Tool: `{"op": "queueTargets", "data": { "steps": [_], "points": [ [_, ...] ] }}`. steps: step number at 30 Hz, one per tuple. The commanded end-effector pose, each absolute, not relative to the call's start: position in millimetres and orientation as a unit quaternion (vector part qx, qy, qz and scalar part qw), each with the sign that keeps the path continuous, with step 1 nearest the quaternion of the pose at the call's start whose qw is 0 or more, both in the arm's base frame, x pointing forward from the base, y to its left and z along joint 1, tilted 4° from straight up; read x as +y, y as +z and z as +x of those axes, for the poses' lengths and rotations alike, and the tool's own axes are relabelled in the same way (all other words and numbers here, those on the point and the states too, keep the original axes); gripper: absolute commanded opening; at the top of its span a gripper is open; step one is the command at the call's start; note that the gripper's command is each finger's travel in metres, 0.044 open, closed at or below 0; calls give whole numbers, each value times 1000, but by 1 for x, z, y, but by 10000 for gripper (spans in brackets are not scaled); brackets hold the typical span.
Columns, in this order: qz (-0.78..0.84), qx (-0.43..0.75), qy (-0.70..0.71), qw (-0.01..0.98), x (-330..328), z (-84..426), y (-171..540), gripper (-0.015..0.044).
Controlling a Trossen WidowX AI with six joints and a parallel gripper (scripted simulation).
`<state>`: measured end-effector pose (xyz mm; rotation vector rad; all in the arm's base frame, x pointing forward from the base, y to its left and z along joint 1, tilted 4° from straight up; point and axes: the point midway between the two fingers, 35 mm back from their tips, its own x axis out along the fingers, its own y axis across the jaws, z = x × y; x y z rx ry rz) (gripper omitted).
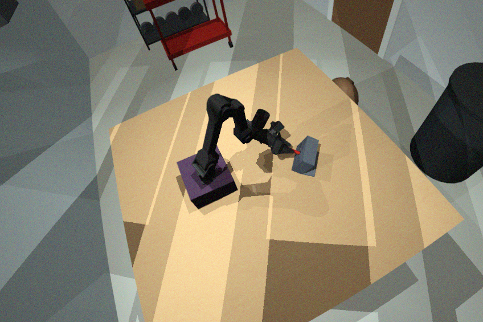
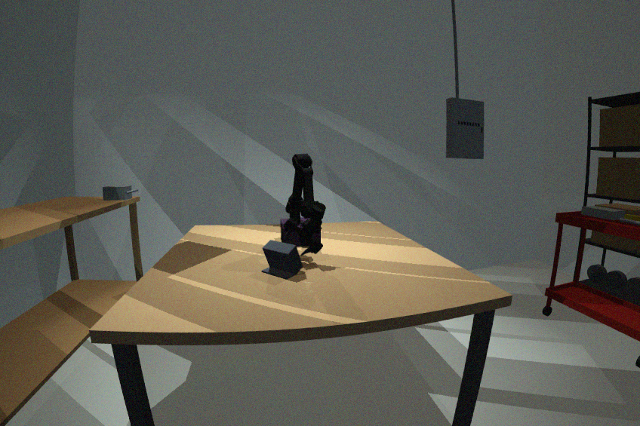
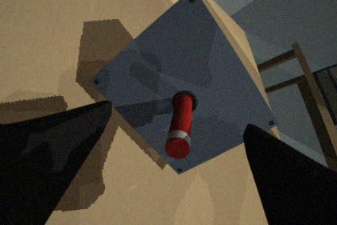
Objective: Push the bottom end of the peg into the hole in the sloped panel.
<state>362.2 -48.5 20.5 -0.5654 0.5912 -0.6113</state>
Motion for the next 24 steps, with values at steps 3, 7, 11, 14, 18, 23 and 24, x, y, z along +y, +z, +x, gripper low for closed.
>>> {"op": "queueTargets", "data": {
  "steps": [3,7,11,14,18,23,24],
  "points": [
    [-269,286,-294,872,-42,354,22,440],
    [-268,286,-294,872,-37,351,24,440],
    [-268,287,-294,872,-32,348,25,440],
    [-268,287,-294,872,-29,346,27,440],
    [-268,287,-293,872,-25,342,28,440],
    [-268,287,-293,872,-20,338,30,440],
    [-268,287,-293,872,-19,338,30,440]
  ]
}}
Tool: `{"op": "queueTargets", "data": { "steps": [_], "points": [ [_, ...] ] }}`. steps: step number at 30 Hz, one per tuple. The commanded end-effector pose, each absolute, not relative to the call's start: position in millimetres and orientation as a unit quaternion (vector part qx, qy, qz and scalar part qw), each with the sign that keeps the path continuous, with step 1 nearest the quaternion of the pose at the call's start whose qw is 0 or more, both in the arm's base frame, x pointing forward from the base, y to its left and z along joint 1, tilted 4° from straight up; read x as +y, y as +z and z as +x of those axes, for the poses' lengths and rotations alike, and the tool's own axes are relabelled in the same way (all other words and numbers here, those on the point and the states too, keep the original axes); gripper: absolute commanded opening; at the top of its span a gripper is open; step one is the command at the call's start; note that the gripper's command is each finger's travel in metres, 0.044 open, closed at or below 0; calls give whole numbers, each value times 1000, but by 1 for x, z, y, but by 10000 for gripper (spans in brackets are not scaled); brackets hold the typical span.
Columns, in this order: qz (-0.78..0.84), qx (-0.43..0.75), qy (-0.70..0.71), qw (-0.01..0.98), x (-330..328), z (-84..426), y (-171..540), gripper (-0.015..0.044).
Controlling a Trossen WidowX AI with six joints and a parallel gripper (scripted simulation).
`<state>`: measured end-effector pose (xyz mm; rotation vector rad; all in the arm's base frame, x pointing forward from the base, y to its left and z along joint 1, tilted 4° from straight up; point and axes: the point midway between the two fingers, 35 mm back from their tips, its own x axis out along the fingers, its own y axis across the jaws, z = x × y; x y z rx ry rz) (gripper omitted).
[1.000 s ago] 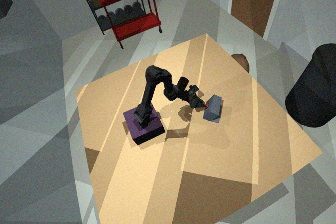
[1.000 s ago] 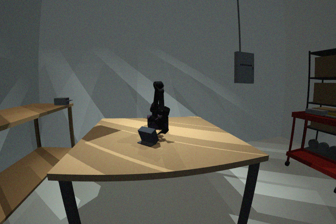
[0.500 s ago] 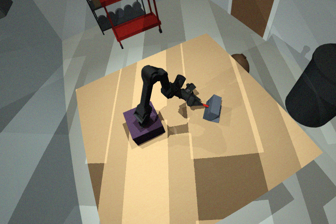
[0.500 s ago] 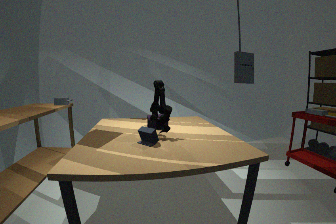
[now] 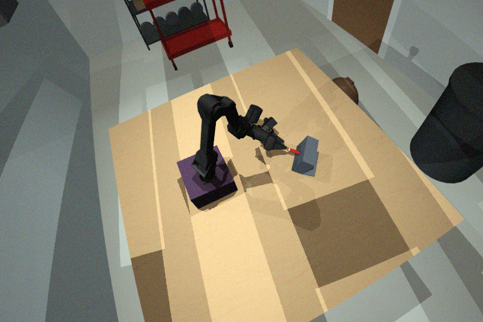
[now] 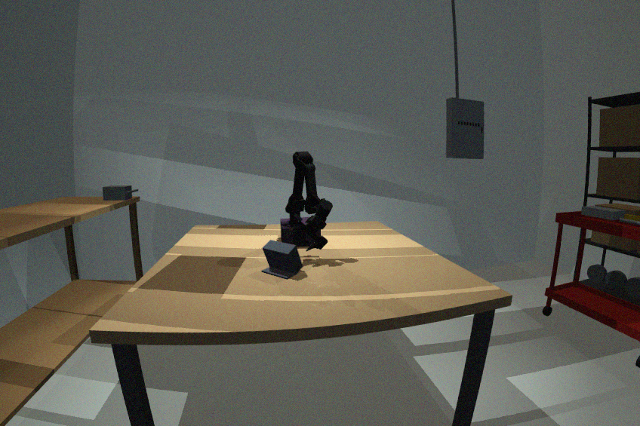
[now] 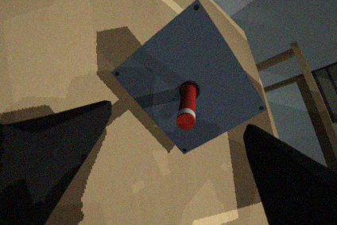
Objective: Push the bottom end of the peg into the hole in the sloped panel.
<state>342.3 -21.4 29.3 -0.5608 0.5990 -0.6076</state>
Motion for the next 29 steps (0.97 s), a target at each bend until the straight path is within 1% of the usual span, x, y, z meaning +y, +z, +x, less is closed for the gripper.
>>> {"op": "queueTargets", "data": {
  "steps": [1,29],
  "points": [
    [-268,287,-293,872,-18,337,31,440],
    [-271,281,-293,873,6,318,42,440]
  ]
}}
